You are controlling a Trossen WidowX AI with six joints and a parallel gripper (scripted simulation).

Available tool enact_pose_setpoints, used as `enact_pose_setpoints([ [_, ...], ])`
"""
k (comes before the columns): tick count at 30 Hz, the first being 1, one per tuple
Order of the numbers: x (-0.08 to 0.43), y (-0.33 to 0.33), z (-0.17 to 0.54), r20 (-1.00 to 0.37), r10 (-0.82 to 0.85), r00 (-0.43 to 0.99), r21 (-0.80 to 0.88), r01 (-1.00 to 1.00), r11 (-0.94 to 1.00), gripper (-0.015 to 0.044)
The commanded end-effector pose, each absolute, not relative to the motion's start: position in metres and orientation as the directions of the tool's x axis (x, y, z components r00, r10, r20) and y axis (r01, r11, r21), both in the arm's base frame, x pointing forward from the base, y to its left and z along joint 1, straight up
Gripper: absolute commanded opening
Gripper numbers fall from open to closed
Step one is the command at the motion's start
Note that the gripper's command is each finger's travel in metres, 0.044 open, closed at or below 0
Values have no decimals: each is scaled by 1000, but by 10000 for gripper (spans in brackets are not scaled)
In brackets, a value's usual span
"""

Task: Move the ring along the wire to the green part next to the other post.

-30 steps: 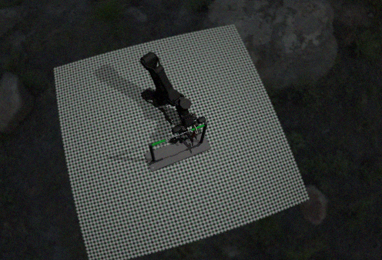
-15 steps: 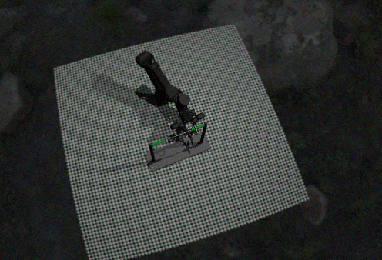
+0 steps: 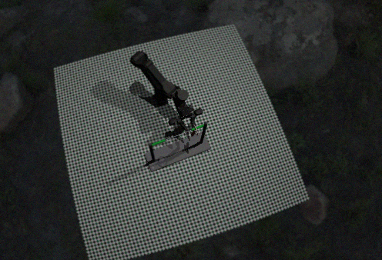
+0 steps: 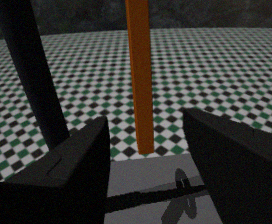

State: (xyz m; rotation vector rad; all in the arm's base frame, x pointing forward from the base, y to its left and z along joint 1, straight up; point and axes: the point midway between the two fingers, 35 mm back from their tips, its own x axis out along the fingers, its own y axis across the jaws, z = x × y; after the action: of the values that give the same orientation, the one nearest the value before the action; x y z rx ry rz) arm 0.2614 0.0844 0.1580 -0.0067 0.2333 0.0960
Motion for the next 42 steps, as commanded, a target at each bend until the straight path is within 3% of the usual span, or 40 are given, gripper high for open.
enact_pose_setpoints([
  [1, 257, 83, 156, -233, 93, 968, 6, -94, 996, 160],
  [30, 257, 83, 156, -233, 93, 968, 6, -94, 996, 160],
  [40, 213, 77, 166, -234, 96, 968, 4, -98, 995, 423],
  [42, 212, 76, 166, -234, 96, 968, 4, -98, 995, 440],
])
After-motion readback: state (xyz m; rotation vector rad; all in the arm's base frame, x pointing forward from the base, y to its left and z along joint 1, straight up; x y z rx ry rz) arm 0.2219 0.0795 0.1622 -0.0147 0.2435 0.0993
